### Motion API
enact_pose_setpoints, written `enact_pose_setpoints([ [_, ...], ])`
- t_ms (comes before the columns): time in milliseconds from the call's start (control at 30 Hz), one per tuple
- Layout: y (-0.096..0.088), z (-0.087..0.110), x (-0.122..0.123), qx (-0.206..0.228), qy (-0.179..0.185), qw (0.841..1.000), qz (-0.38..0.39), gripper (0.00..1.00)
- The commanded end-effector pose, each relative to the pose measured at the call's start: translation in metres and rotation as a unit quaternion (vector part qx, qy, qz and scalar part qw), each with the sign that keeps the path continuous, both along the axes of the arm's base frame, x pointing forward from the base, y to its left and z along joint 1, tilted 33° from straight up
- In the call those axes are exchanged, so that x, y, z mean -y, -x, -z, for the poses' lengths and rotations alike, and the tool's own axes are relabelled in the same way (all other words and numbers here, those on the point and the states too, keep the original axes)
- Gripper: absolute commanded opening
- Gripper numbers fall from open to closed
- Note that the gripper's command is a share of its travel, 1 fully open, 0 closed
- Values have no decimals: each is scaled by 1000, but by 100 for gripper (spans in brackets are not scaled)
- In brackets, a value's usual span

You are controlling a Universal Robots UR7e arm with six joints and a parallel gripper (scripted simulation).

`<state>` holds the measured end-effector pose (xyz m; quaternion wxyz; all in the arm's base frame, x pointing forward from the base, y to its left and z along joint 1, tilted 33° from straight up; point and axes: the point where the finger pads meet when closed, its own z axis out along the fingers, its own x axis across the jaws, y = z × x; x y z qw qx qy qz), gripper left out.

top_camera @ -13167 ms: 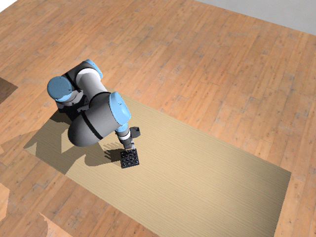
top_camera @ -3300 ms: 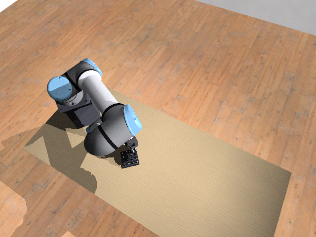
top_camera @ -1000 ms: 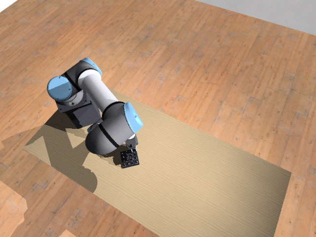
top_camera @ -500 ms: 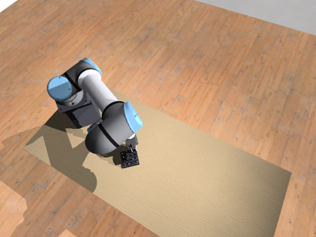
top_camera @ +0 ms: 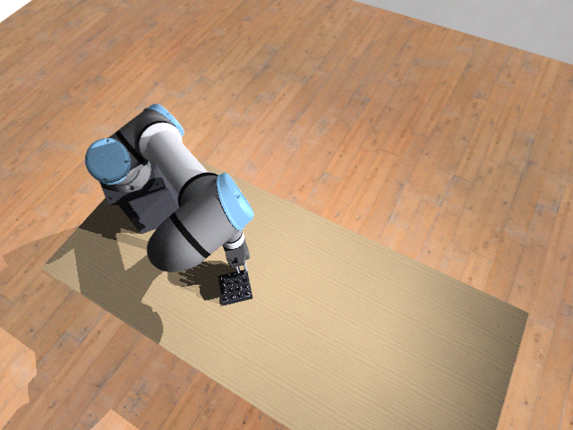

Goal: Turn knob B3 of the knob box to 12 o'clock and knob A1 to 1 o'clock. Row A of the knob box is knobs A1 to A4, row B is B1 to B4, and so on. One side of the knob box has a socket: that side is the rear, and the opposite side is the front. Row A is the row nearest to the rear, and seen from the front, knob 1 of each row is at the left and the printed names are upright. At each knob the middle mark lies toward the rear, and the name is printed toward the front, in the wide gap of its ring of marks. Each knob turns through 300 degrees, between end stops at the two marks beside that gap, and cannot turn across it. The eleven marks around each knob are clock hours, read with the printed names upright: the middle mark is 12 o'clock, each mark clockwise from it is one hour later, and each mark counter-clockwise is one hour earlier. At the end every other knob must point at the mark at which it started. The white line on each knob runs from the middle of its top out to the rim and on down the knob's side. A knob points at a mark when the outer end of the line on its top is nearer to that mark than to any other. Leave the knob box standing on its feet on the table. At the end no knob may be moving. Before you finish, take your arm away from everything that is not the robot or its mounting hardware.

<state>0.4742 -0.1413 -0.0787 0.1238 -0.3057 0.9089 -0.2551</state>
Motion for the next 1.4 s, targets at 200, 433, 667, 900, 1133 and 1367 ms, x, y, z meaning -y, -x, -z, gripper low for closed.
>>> enact_pose_setpoints([
  [200,3,-8,-3,0,0,1000,0,46],
  [433,3,-8,-3,0,0,1000,0,46],
  [667,3,-8,-3,-2,2,1000,-5,46],
  [900,2,-10,-2,-10,10,1000,-22,46],
  [1133,0,-14,2,-34,33,996,-72,46],
  [1367,-2,-18,6,-60,58,988,-129,46],
])
